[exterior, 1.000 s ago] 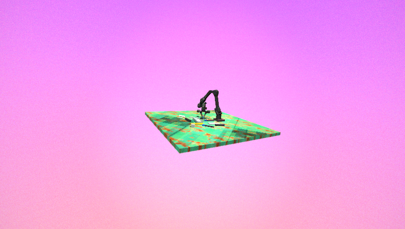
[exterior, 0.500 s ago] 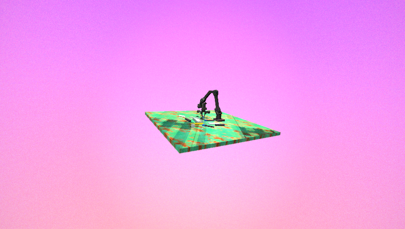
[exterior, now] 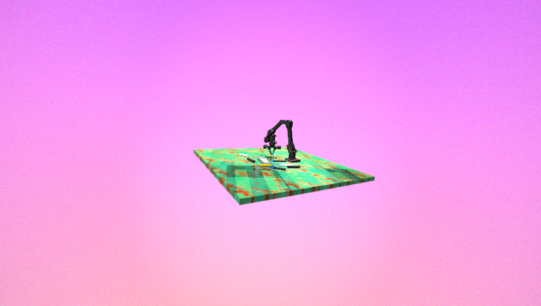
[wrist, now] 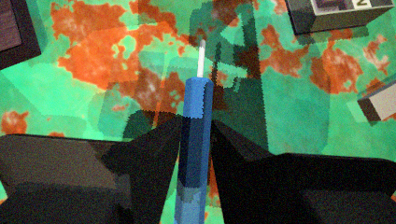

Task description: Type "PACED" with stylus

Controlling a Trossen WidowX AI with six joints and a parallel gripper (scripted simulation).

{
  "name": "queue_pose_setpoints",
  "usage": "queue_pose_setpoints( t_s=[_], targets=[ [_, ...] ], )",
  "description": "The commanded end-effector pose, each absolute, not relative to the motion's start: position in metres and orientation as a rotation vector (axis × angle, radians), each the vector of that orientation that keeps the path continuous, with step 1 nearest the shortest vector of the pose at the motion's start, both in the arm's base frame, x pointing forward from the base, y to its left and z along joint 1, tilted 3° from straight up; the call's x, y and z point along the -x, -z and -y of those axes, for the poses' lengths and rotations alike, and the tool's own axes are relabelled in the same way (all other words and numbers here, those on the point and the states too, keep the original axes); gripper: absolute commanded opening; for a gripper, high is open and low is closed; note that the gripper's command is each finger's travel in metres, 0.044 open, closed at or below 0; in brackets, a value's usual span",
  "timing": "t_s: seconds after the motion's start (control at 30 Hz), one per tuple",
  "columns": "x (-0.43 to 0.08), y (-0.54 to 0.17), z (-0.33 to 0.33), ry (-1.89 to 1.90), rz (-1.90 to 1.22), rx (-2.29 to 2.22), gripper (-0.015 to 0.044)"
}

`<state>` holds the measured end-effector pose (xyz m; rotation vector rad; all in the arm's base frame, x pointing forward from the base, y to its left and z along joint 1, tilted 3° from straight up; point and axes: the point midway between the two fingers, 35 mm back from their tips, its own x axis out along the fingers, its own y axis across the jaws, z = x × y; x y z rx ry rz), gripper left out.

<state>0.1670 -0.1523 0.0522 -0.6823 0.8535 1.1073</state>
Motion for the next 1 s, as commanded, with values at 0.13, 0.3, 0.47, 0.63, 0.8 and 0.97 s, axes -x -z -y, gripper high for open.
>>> queue_pose_setpoints(
  t_s=[0.13, 0.3, 0.47, 0.63, 0.8, 0.97],
  targets=[
    [-0.166, -0.077, 0.154, -1.102, -0.855, 0.7, 0.0],
    [-0.176, -0.075, 0.151, -1.049, -0.888, 0.621, 0.0],
    [-0.188, -0.077, 0.144, -0.991, -0.938, 0.506, 0.0],
    [-0.2, -0.077, 0.135, -0.942, -0.991, 0.393, 0.0],
    [-0.211, -0.079, 0.129, -0.879, -1.033, 0.27, 0.0],
    [-0.222, -0.082, 0.122, -0.813, -1.07, 0.141, 0.0]
  ],
)
